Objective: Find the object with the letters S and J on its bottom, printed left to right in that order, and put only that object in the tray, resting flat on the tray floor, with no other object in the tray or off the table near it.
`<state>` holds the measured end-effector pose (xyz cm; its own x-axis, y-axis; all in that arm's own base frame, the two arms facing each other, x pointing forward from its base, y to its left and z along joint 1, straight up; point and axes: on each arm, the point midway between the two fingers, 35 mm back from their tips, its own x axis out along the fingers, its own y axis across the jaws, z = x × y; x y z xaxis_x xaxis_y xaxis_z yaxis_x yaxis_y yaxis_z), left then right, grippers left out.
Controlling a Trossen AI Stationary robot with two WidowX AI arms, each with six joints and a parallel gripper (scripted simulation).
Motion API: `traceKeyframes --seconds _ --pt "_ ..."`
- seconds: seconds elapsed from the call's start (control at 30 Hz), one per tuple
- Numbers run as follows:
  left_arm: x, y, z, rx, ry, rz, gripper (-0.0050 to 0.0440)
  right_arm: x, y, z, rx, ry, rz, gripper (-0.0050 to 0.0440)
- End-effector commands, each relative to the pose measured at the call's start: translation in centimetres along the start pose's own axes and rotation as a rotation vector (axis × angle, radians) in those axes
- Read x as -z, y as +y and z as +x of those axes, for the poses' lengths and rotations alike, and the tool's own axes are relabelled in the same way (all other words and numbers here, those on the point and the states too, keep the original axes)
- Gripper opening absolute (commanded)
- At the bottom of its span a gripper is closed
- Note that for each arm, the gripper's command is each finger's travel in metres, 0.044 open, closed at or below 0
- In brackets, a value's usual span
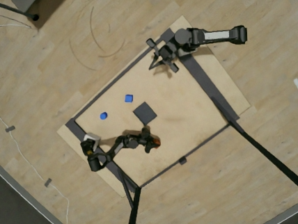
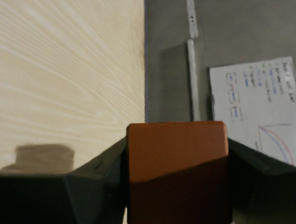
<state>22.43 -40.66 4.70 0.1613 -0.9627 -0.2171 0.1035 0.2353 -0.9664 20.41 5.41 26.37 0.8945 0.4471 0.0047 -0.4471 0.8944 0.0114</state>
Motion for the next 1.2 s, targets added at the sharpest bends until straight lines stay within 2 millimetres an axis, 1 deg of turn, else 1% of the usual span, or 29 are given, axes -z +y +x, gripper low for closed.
traceKeyframes --seconds 0.0,0.07,0.13,0.2,0.23,0.33,0.47,0.6,0.73,0.77,0.83,0.93,1.17 --pt "-0.1 -0.9 -0.1 0.019 -0.003 0.005 0.0171 -4.2 -0.1 -1.4 -0.037 -0.008 -0.013 -0.005" --pt "-0.1 -0.9 -0.1 0.019 -0.003 0.005 0.0171 -5.3 -0.1 -1.8 -0.036 -0.007 -0.014 -0.005" --pt "-0.1 -0.9 -0.1 0.019 -0.003 0.005 0.0171 -5.3 -0.1 -1.8 -0.036 -0.007 -0.014 -0.005" --pt "-0.1 -0.9 -0.1 0.019 -0.003 0.005 0.0171 -6.6 -0.4 -2.5 -0.017 -0.006 -0.014 -0.005" --pt "-0.1 -0.9 -0.1 0.019 -0.003 0.005 0.0171 -7.5 -0.1 -2.8 -0.033 -0.005 -0.014 -0.005" --pt "-0.1 -0.9 -0.1 0.019 -0.003 0.005 0.0171 -9.1 0.2 -3.5 -0.036 -0.003 -0.014 -0.005" --pt "-0.1 -0.9 -0.1 0.019 -0.003 0.005 0.0171 -10.8 0.6 -4.2 -0.034 0.001 -0.021 -0.005" --pt "-0.1 -0.9 -0.1 0.019 -0.003 0.005 0.0171 -12.1 0.8 -4.7 -0.02 0.003 -0.023 -0.005" --pt "-0.1 -0.9 -0.1 0.019 -0.003 0.005 0.0171 -12.2 0.9 -4.8 -0.021 0.003 -0.023 -0.005" --pt "0.0 -0.7 -0.2 0.013 -0.002 0.0 0.0171 -11.9 0.8 -4.8 -0.02 0.004 -0.016 -0.005" --pt "-0.4 -0.9 0.1 0.017 -0.007 0.009 0.0171 -11.9 0.8 -4.8 -0.02 0.004 -0.016 -0.005" --pt "-0.9 -0.5 0.5 0.001 -0.018 0.019 0.0171 -11.9 0.8 -4.8 -0.02 0.004 -0.016 -0.005" --pt "-2.8 -0.3 1.8 -0.04 -0.052 0.064 0.0171 -11.9 0.8 -4.8 -0.02 0.004 -0.016 -0.005"
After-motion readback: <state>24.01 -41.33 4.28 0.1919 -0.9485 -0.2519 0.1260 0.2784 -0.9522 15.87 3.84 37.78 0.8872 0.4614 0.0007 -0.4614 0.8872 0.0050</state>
